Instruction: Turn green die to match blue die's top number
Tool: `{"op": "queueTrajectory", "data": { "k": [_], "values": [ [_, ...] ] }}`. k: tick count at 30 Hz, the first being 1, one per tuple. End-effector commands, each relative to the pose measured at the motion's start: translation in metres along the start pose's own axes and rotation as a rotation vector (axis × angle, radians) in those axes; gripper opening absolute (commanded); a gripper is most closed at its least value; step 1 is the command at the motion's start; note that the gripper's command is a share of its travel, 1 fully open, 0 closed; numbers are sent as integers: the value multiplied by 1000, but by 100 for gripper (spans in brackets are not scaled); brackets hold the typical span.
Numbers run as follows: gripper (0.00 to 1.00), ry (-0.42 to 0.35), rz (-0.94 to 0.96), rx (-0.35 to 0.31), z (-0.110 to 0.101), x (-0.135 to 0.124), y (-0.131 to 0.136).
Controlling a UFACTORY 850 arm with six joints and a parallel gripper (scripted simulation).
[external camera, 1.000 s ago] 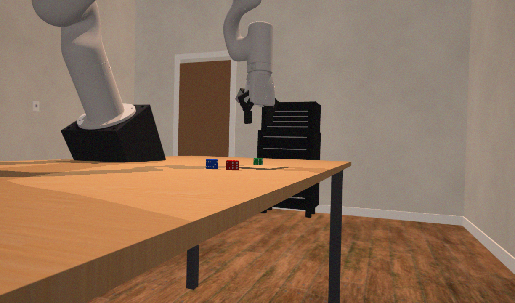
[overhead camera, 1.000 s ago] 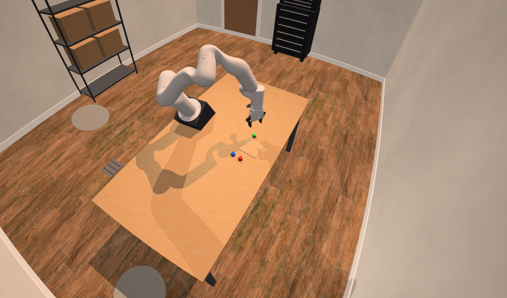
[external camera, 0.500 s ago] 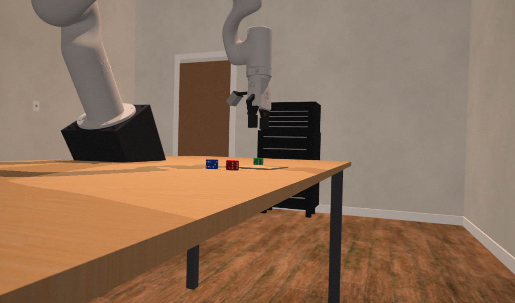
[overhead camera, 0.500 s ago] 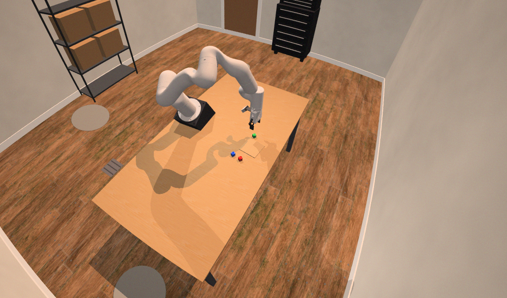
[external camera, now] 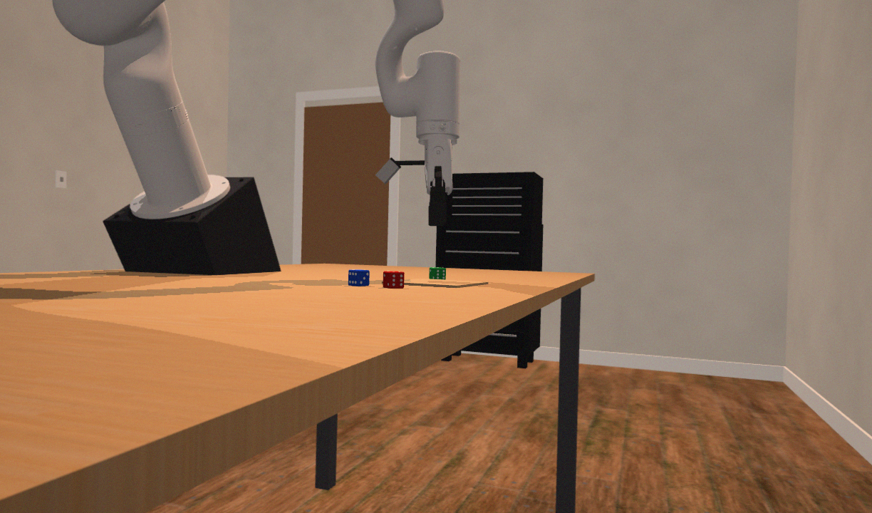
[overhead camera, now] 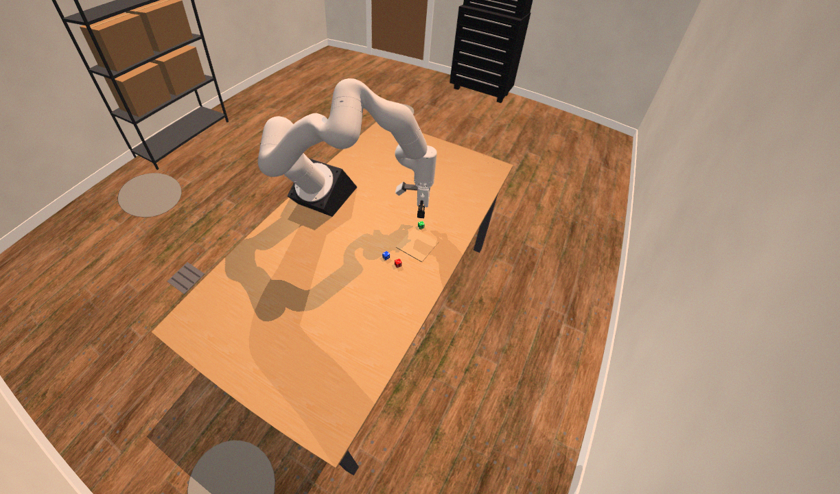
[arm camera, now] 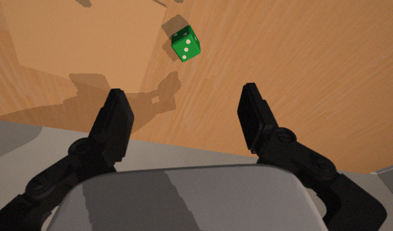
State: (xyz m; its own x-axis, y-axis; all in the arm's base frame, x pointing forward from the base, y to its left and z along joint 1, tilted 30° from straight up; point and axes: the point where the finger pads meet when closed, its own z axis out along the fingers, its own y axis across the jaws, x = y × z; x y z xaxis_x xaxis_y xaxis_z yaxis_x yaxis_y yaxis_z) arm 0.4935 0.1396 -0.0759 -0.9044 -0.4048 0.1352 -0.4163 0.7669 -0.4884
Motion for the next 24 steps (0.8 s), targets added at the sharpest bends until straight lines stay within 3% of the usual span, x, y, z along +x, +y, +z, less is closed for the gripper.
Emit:
{"op": "queueTrajectory", "data": {
  "k": [1,12,17,18,24],
  "values": [
    [100,15,-172,-8,4,0,0],
    [100,14,-459,-11,13,1,0],
    [100,13,-502,-11,15,1,0],
    [42,13,-502,-11,15,1,0],
    [42,13,-502,-11,15,1,0]
  ]
}}
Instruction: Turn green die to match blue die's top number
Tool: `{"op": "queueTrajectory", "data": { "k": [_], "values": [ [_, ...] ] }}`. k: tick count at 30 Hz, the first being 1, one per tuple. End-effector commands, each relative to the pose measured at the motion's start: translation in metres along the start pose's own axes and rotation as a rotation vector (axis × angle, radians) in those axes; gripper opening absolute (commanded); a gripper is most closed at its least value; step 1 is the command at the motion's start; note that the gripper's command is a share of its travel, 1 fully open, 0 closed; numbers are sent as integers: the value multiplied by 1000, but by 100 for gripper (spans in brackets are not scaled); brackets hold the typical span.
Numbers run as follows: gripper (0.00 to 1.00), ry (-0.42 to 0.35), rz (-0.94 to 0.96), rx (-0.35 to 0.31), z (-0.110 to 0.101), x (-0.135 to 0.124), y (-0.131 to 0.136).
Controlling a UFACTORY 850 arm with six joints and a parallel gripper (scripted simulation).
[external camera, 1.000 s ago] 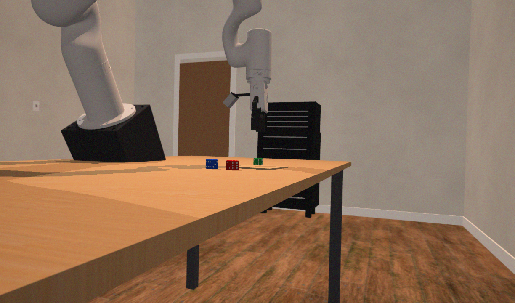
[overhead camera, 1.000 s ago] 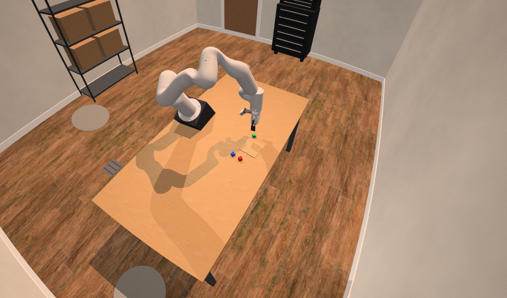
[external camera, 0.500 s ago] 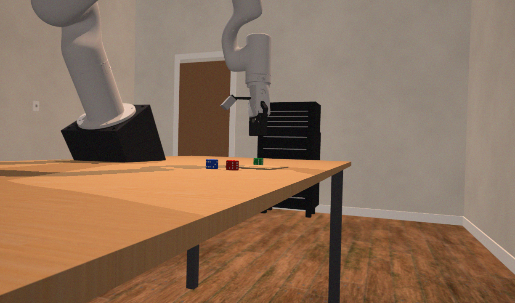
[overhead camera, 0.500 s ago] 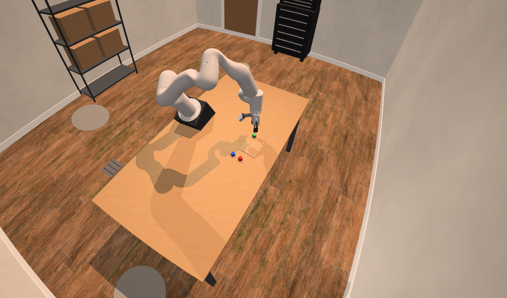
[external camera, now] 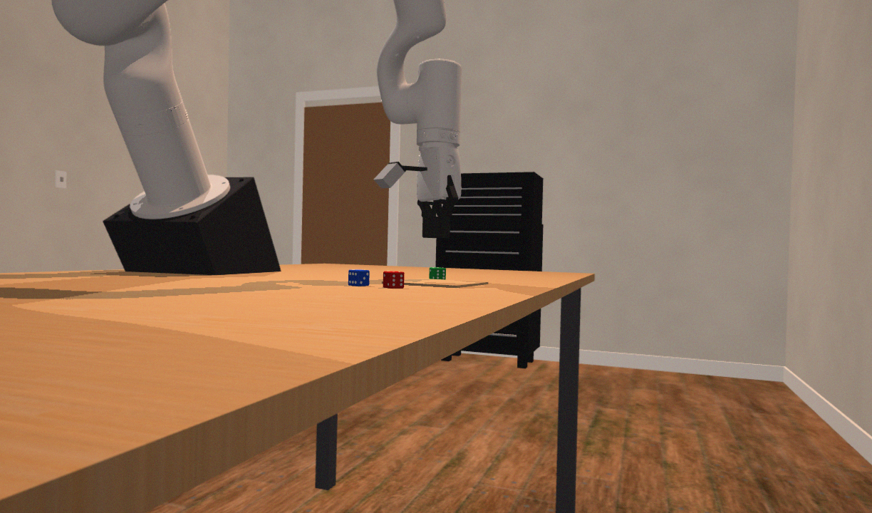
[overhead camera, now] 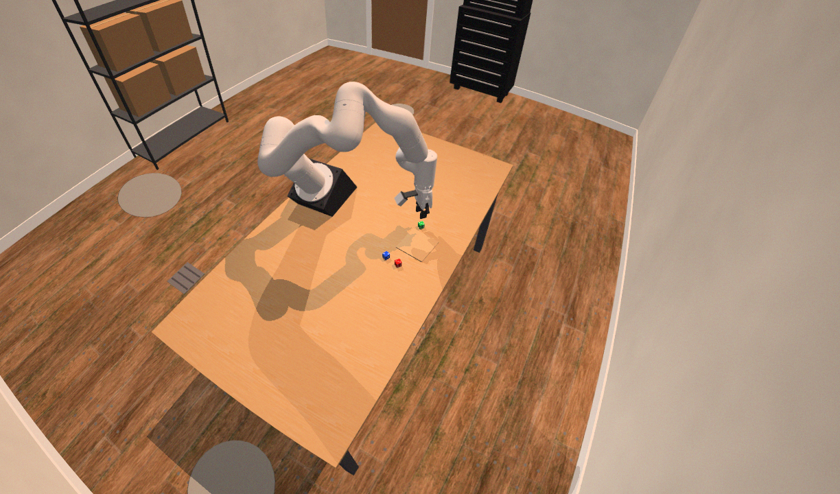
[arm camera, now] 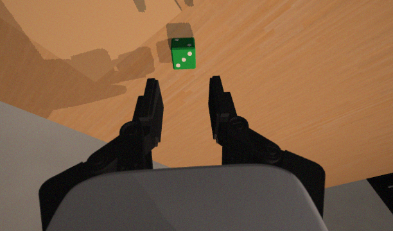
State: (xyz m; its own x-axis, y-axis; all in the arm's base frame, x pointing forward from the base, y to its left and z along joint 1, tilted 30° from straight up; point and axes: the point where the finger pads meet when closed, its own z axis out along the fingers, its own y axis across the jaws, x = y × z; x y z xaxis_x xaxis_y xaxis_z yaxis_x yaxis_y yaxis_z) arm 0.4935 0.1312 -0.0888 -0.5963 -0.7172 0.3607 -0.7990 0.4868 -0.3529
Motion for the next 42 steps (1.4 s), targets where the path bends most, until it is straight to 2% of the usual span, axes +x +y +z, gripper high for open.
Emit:
{"op": "queueTrajectory", "data": {
  "k": [1,42],
  "values": [
    [42,0,-4,-1,-1,-1,0],
    [42,0,-4,-1,3,-1,0]
  ]
}}
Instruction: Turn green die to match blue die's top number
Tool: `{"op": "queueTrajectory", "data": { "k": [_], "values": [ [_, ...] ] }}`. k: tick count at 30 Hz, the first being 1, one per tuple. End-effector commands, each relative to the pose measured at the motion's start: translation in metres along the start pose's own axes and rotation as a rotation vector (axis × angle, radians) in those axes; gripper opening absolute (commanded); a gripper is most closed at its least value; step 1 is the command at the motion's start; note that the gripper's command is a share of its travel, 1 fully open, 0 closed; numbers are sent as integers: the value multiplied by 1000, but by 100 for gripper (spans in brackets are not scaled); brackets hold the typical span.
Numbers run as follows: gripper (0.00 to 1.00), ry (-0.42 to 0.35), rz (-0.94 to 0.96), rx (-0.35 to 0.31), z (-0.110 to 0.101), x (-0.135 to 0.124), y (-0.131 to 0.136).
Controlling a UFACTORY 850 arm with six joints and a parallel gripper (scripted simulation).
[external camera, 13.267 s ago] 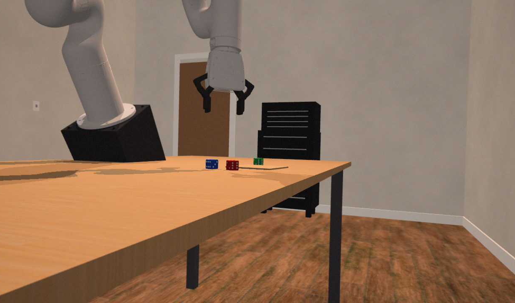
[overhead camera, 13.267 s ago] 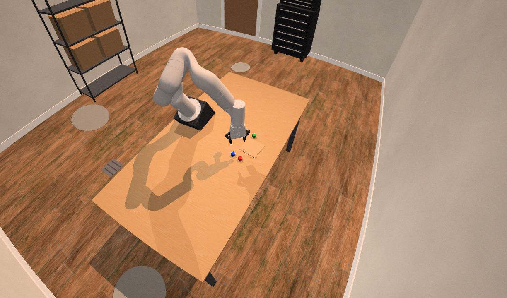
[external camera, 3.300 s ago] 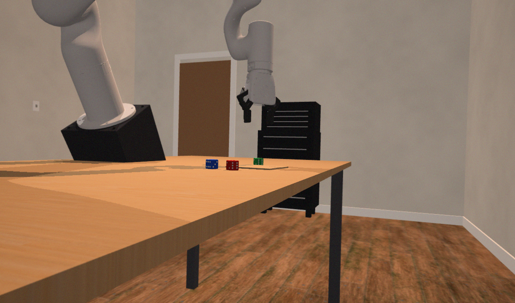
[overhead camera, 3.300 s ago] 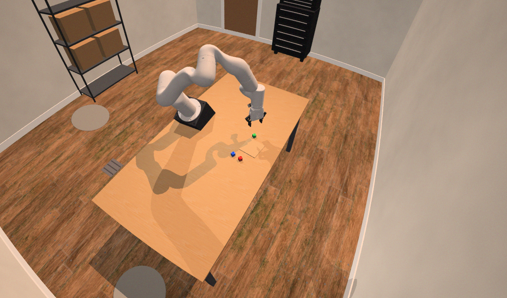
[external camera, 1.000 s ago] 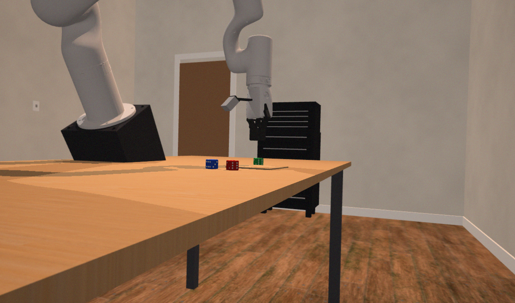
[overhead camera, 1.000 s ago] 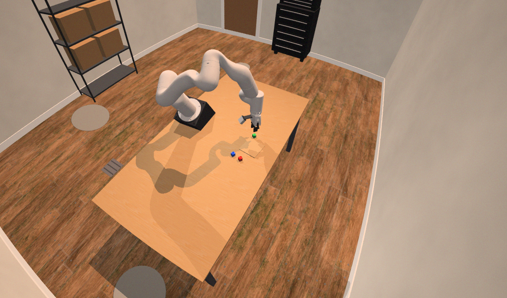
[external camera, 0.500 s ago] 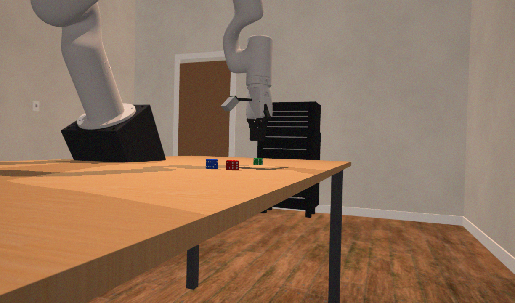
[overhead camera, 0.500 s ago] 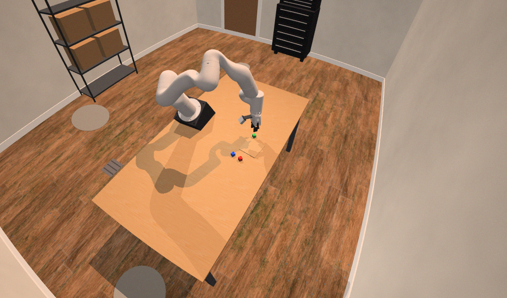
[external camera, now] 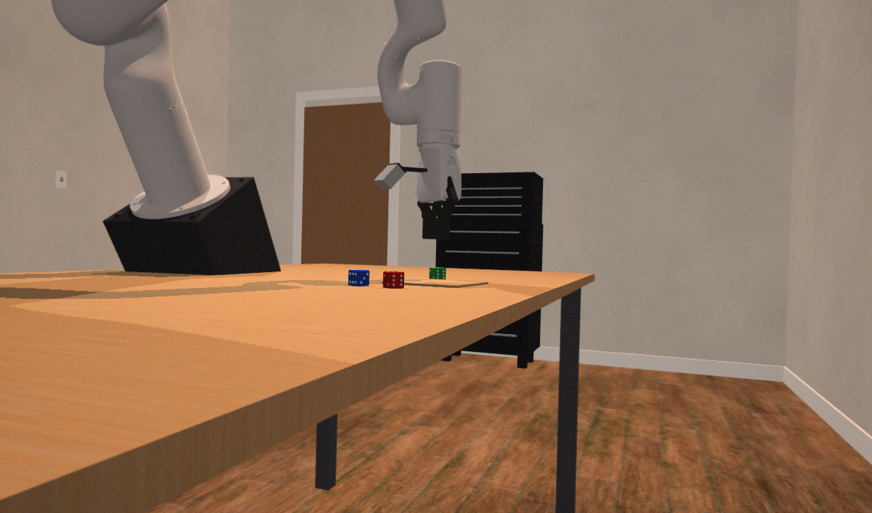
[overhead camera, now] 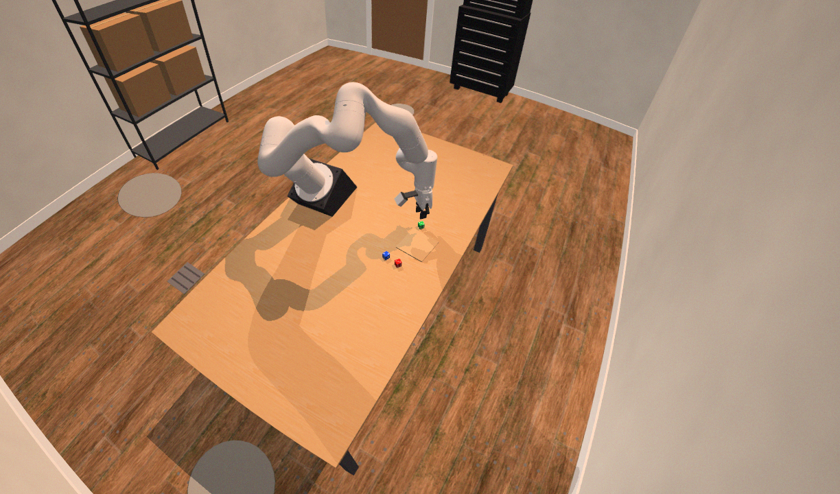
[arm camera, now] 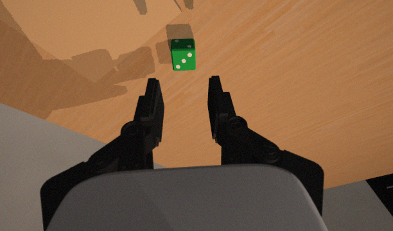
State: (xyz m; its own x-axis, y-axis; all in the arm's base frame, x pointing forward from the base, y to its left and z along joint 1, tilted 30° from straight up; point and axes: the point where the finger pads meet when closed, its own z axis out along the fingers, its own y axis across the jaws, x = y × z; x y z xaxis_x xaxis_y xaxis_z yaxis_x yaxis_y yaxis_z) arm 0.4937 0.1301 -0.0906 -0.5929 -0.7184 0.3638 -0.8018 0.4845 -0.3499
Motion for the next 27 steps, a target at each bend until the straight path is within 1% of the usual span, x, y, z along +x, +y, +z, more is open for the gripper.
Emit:
{"op": "queueTrajectory", "data": {
  "k": [1,11,27],
  "values": [
    [42,-1,0,1,2,-1,0],
    [42,-1,0,1,11,-1,-1],
    [42,-1,0,1,34,-1,-1]
  ]
}}
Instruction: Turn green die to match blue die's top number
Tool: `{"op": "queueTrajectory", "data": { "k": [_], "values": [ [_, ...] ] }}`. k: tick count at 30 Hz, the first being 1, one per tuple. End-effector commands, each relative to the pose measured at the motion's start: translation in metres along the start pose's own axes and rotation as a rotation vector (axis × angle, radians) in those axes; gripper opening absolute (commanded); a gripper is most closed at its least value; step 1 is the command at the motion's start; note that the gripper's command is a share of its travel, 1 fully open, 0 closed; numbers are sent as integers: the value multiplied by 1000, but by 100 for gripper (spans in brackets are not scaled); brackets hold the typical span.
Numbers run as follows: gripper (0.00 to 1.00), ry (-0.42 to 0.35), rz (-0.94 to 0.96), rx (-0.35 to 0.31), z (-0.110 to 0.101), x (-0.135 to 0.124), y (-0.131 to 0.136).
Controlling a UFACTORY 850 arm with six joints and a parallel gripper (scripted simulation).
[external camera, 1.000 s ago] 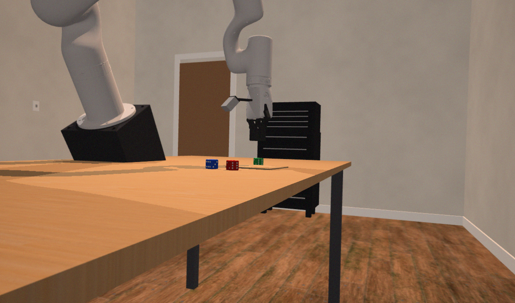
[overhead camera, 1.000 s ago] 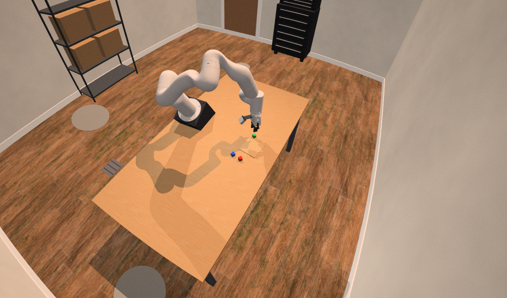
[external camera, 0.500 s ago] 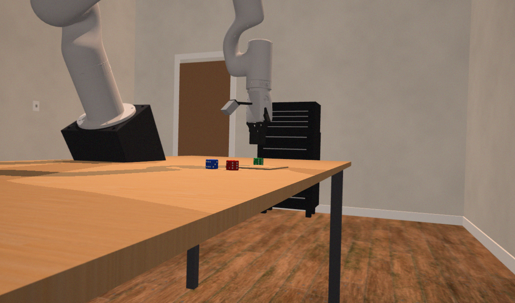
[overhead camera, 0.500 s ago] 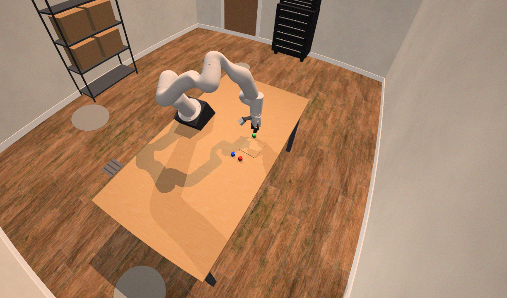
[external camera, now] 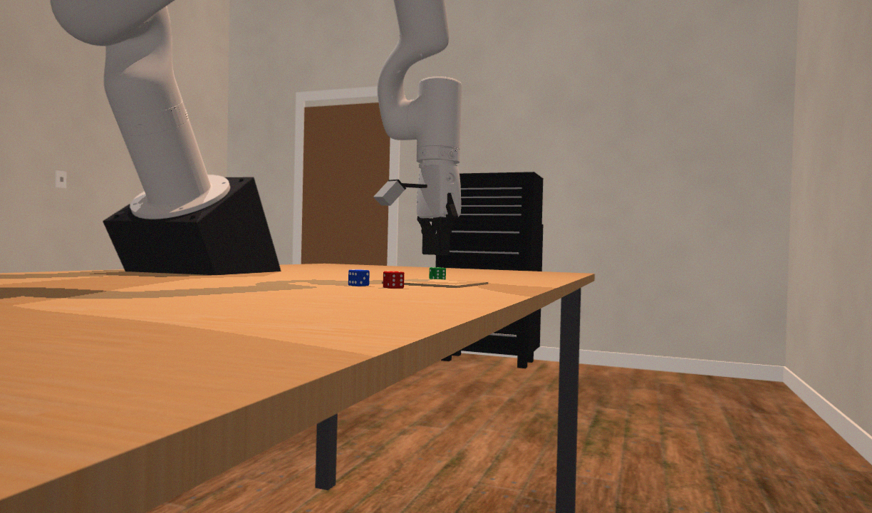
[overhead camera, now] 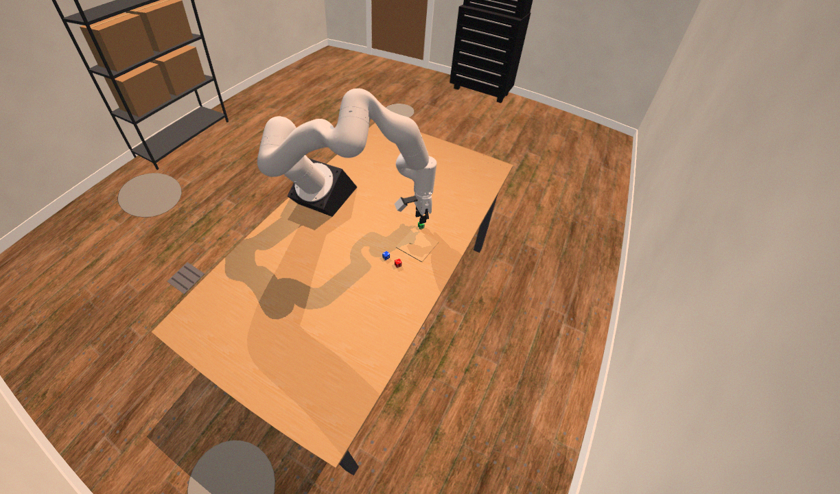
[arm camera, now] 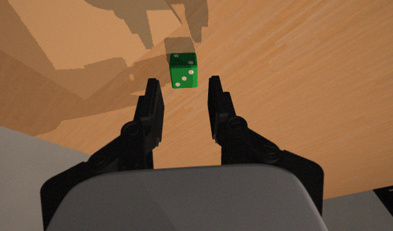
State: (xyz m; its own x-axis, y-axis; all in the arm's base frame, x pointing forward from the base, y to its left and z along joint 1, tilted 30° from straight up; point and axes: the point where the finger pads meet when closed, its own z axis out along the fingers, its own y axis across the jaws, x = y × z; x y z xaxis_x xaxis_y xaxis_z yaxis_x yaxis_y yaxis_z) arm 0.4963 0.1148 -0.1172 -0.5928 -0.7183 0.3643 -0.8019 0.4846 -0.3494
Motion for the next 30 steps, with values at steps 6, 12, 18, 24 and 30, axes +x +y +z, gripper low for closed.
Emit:
{"op": "queueTrajectory", "data": {
  "k": [6,12,18,24,30],
  "values": [
    [42,-2,0,1,10,-1,-1],
    [42,-2,0,1,15,-1,-1],
    [42,-2,0,1,17,-1,-1],
    [42,-2,0,1,18,-1,-1],
    [42,-2,0,1,18,-1,-1]
  ]
}}
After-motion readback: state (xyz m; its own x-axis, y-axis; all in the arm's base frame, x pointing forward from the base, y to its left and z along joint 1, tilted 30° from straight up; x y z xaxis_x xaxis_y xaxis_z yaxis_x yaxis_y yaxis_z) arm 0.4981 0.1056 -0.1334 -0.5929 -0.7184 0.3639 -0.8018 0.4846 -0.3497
